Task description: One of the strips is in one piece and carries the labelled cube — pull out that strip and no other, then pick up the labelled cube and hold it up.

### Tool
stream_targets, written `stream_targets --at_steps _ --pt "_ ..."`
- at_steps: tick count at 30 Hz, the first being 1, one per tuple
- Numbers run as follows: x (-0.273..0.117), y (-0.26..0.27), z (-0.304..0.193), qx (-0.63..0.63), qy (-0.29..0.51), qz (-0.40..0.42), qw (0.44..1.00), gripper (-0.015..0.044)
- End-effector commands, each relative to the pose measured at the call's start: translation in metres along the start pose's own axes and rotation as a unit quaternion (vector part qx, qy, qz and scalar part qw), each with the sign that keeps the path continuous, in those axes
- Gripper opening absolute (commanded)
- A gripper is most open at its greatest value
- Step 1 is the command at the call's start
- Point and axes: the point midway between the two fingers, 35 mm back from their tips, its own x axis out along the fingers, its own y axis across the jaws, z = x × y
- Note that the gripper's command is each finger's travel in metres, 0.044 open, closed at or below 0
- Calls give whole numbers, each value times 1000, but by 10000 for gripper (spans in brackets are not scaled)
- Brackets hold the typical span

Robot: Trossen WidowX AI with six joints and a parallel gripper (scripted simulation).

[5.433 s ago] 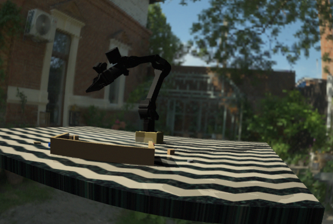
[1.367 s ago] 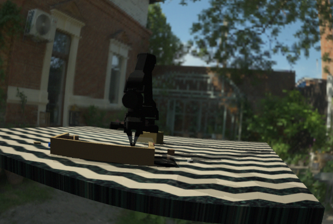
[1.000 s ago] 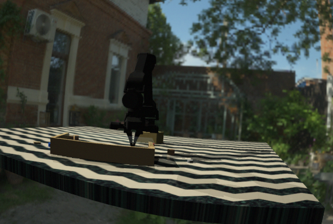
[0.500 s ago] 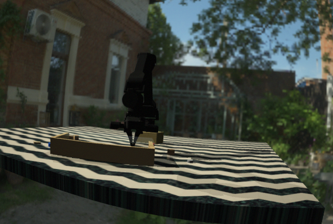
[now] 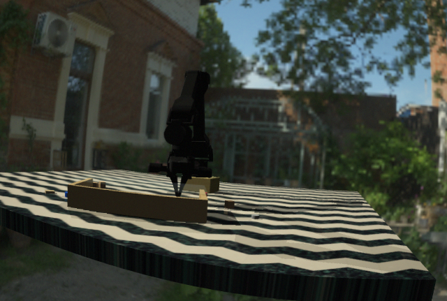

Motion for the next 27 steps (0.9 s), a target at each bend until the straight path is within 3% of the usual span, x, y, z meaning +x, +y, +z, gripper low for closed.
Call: stream_targets --at_steps 1,27 --pt "3 0 -11 -2 9 1 1000 0" --pt "4 -1 -51 -2 10 1 1000 0"
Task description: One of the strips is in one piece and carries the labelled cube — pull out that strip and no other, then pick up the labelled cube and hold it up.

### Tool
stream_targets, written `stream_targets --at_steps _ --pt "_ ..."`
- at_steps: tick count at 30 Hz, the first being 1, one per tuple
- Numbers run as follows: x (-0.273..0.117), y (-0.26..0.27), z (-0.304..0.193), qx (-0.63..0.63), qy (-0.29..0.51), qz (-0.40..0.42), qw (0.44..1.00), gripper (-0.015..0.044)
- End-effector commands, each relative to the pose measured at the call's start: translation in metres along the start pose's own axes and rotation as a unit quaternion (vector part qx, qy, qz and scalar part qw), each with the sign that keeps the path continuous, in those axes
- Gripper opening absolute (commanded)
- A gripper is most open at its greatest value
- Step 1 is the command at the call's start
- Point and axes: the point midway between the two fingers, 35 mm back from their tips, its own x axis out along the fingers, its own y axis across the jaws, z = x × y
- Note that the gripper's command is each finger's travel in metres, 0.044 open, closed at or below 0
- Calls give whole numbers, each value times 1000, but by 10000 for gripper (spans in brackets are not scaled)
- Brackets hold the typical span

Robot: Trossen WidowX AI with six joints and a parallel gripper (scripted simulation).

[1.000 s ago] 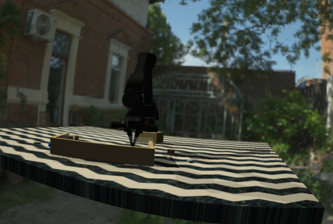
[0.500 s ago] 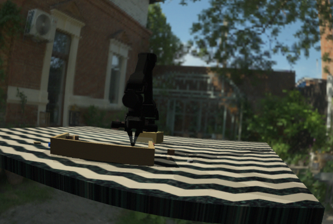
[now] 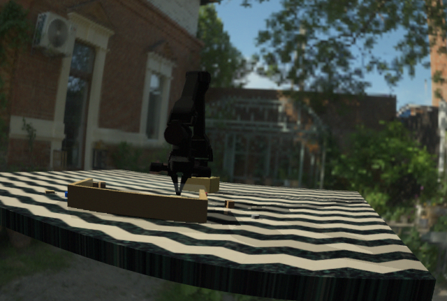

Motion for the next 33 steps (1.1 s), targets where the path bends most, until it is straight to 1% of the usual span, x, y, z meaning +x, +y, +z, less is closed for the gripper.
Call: stream_targets --at_steps 1,33 --pt "4 0 -13 -1 12 2 1000 0" --pt "3 -1 -61 -1 14 1 1000 0"
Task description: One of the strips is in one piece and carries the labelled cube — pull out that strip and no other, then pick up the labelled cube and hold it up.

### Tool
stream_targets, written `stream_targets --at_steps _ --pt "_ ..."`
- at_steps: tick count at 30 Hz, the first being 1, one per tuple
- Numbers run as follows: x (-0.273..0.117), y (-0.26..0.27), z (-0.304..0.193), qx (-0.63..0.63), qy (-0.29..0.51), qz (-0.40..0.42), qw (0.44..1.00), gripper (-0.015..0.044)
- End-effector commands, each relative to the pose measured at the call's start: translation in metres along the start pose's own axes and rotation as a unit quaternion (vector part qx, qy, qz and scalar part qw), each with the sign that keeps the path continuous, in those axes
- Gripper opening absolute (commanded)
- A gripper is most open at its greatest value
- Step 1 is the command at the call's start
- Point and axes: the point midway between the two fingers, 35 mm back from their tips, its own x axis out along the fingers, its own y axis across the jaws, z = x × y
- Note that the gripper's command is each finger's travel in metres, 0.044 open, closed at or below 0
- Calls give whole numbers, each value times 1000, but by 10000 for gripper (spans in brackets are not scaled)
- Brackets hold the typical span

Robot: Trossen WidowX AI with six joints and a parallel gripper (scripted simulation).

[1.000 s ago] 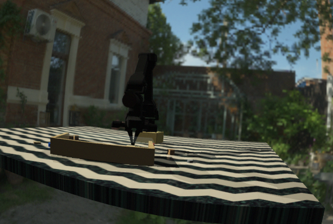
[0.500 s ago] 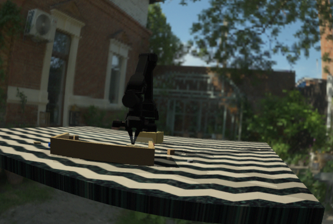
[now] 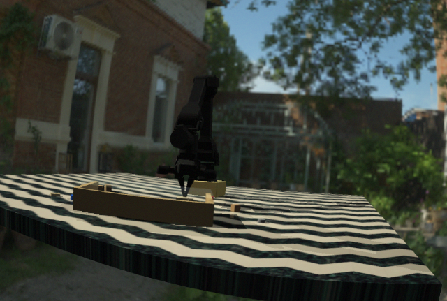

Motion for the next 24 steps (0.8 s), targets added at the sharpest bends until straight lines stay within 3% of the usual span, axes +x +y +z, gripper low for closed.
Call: stream_targets --at_steps 1,24 --pt "4 1 -13 0 13 2 1000 0" --pt "3 0 -47 0 14 2 1000 0"
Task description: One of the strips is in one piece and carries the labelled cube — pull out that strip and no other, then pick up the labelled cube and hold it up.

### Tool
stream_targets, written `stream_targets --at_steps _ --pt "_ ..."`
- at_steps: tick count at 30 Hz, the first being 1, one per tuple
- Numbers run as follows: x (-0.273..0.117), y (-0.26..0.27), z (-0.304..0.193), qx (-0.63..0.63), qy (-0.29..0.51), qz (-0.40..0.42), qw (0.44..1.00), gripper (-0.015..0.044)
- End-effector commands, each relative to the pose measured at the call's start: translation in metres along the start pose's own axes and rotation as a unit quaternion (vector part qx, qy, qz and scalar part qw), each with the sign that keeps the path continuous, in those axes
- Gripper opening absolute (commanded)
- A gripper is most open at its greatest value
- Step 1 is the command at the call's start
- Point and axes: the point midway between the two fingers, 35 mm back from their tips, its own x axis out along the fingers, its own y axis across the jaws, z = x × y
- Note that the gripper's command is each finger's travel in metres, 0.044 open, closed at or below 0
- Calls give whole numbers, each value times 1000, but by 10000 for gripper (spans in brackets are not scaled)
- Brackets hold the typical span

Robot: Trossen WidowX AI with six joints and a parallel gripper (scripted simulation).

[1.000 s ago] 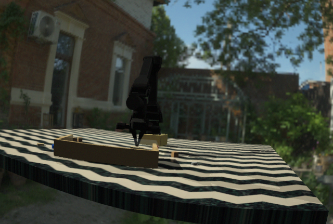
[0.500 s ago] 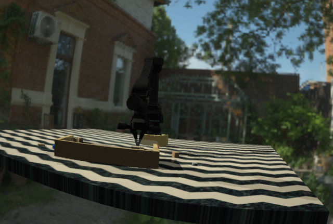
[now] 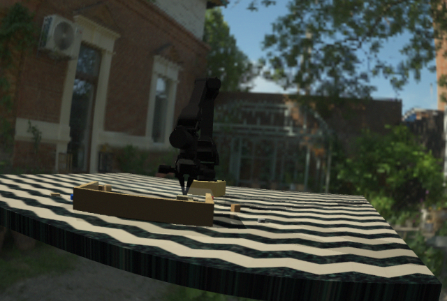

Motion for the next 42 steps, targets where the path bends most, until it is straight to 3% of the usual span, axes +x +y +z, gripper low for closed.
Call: stream_targets --at_steps 1,39,42 --pt "4 1 -14 0 14 3 1000 0" --pt "4 1 -27 0 14 2 1000 0" --pt "-20 -2 -16 1 7 1 1000 0"
